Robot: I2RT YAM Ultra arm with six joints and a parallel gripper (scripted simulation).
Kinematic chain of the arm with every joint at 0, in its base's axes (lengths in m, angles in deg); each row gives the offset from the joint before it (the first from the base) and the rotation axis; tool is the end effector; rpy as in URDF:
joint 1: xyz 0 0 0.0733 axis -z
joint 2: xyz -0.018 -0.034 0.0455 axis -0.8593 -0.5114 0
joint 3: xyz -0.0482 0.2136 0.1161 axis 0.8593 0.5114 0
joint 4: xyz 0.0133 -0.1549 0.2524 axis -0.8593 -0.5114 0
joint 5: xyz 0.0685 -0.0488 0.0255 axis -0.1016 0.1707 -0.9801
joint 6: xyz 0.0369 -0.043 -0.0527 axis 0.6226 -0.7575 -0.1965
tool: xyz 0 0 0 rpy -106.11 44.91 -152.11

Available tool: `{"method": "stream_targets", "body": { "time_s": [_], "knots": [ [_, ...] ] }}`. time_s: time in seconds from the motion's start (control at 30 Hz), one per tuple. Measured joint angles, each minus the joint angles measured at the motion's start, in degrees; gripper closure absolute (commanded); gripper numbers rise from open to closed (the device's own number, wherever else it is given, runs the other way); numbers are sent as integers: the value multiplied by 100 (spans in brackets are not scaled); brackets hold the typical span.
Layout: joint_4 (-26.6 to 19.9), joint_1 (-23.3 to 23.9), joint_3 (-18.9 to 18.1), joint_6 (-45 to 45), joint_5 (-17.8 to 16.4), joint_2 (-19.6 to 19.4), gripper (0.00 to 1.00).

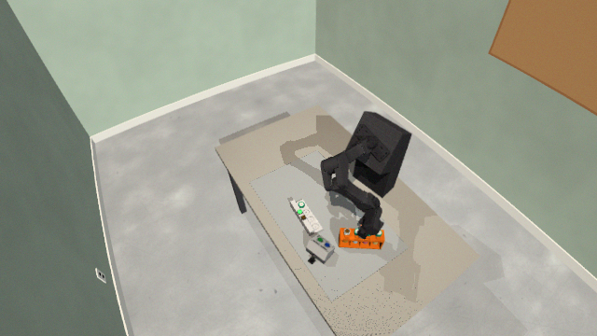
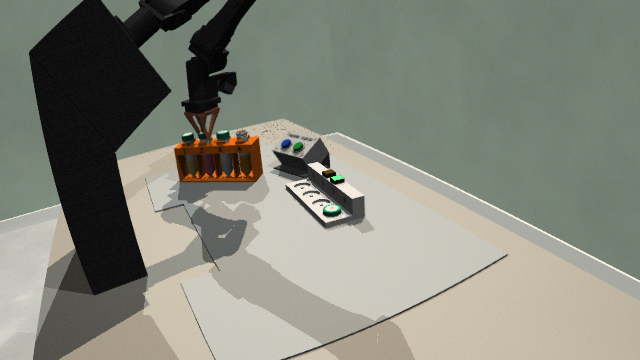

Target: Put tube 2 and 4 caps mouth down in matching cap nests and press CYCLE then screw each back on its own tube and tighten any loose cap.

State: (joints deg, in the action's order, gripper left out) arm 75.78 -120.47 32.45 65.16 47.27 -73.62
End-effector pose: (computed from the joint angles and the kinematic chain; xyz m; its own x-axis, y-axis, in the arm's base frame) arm 0.2119 0.3025 0.0657 -0.4552 -0.2881 -0.8425 -0.3251 0.9347 -0.1440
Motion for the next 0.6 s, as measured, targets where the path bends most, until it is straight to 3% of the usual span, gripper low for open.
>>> {"method": "stream_targets", "body": {
  "time_s": [0.07, 0.1, 0.6],
  "knots": [
    [0, 0, 0, 144, 0, 0, 100],
    [0, 0, 0, 195, 0, 0, 51],
    [-7, 0, 0, 275, 0, 4, 51]
  ]
}}
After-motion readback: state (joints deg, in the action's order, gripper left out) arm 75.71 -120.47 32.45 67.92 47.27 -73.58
